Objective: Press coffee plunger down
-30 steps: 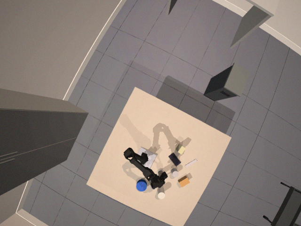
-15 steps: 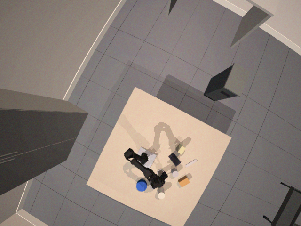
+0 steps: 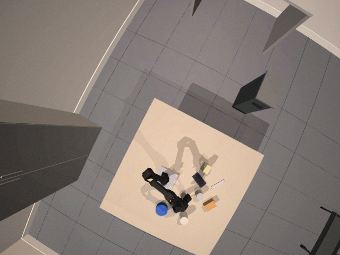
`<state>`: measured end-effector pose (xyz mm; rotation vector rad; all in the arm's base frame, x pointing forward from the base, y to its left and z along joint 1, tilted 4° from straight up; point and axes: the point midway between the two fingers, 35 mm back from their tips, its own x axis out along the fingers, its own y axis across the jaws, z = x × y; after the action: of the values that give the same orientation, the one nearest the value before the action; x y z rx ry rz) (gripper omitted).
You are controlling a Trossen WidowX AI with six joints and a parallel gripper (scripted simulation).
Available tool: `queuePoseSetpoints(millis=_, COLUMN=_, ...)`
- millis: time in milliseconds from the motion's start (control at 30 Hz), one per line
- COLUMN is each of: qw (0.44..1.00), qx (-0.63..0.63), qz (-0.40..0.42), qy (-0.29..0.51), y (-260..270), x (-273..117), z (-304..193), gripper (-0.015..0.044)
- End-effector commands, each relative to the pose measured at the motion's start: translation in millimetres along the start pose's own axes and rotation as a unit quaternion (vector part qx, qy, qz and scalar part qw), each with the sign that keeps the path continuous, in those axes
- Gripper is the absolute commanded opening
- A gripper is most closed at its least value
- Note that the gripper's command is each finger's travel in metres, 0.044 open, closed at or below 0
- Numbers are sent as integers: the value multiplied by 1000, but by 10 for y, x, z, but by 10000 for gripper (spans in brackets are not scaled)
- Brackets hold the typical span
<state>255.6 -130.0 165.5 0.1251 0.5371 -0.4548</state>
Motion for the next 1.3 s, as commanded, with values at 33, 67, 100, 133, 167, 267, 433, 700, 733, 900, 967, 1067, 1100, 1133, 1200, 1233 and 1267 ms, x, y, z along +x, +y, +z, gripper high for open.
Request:
queuePoseSetpoints(millis=33, qw=1000, qx=2, qz=0, qy=13, y=0, x=38, z=-64, gripper=121)
queuePoseSetpoints(millis=67, qw=1000, qx=2, qz=0, qy=13, y=0, x=39, z=-63, gripper=121)
queuePoseSetpoints(millis=100, qw=1000, qx=2, qz=0, qy=13, y=0, x=40, z=-62, gripper=121)
queuePoseSetpoints(millis=133, qw=1000, qx=2, qz=0, qy=13, y=0, x=41, z=-61, gripper=121)
queuePoseSetpoints(millis=167, qw=1000, qx=2, qz=0, qy=13, y=0, x=42, z=-60, gripper=121)
queuePoseSetpoints(millis=267, qw=1000, qx=2, qz=0, qy=13, y=-1, x=41, z=-52, gripper=121)
queuePoseSetpoints(millis=433, qw=1000, qx=2, qz=0, qy=13, y=-1, x=52, z=-55, gripper=121)
queuePoseSetpoints(millis=700, qw=1000, qx=0, qz=0, qy=4, y=-2, x=36, z=-12, gripper=121)
queuePoseSetpoints(millis=733, qw=1000, qx=0, qz=0, qy=4, y=-2, x=36, z=-12, gripper=121)
queuePoseSetpoints(millis=900, qw=1000, qx=0, qz=0, qy=4, y=-2, x=36, z=-12, gripper=121)
queuePoseSetpoints(millis=967, qw=1000, qx=0, qz=0, qy=4, y=-2, x=36, z=-12, gripper=121)
queuePoseSetpoints(millis=1067, qw=1000, qx=0, qz=0, qy=4, y=-2, x=36, z=-12, gripper=200)
queuePoseSetpoints(millis=1100, qw=1000, qx=0, qz=0, qy=4, y=-2, x=36, z=-12, gripper=226)
queuePoseSetpoints(millis=1133, qw=1000, qx=0, qz=0, qy=4, y=-2, x=36, z=-12, gripper=252)
queuePoseSetpoints(millis=1200, qw=1000, qx=0, qz=0, qy=4, y=-2, x=36, z=-12, gripper=305)
queuePoseSetpoints(millis=1233, qw=1000, qx=0, qz=0, qy=4, y=-2, x=36, z=-12, gripper=331)
queuePoseSetpoints(millis=1267, qw=1000, qx=0, qz=0, qy=4, y=-2, x=36, z=-12, gripper=357)
